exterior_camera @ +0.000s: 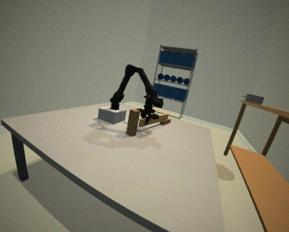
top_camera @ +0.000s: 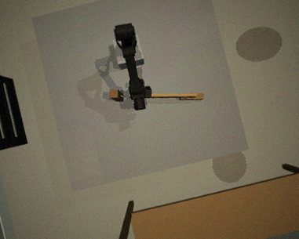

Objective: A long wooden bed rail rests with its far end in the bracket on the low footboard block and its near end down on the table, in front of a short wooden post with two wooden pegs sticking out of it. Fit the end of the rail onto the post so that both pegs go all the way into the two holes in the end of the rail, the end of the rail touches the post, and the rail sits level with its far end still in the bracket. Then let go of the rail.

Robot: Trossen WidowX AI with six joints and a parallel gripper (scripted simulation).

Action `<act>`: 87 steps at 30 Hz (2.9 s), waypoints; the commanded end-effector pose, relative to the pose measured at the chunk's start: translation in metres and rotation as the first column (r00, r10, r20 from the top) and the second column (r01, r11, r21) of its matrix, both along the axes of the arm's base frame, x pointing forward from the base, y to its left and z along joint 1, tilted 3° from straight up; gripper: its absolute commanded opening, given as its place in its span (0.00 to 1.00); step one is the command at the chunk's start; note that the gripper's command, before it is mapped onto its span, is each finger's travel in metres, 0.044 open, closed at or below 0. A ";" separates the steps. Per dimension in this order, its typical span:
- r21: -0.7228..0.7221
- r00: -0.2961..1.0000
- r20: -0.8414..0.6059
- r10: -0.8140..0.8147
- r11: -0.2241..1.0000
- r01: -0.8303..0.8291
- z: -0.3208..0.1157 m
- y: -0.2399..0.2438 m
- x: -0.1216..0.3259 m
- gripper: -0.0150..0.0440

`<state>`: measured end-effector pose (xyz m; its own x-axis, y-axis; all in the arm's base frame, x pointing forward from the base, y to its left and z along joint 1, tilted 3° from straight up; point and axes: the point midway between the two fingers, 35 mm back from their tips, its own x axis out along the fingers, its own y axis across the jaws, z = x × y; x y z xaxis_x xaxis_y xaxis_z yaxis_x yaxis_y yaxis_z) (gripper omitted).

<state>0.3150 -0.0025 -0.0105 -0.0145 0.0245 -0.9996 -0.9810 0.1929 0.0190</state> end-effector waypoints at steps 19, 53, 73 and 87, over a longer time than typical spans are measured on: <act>-0.002 1.000 0.001 0.001 1.000 -0.001 0.000 -0.008 -0.001 0.25; -0.003 1.000 0.001 0.001 1.000 -0.001 -0.001 -0.018 -0.004 0.25; -0.003 1.000 0.001 0.001 1.000 -0.001 0.001 -0.024 -0.005 0.25; -0.004 1.000 0.001 0.001 1.000 -0.001 0.000 -0.029 -0.006 0.25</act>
<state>0.3099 -0.0293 -0.0106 -0.0131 0.0233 -0.9996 -0.9810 0.1931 0.0173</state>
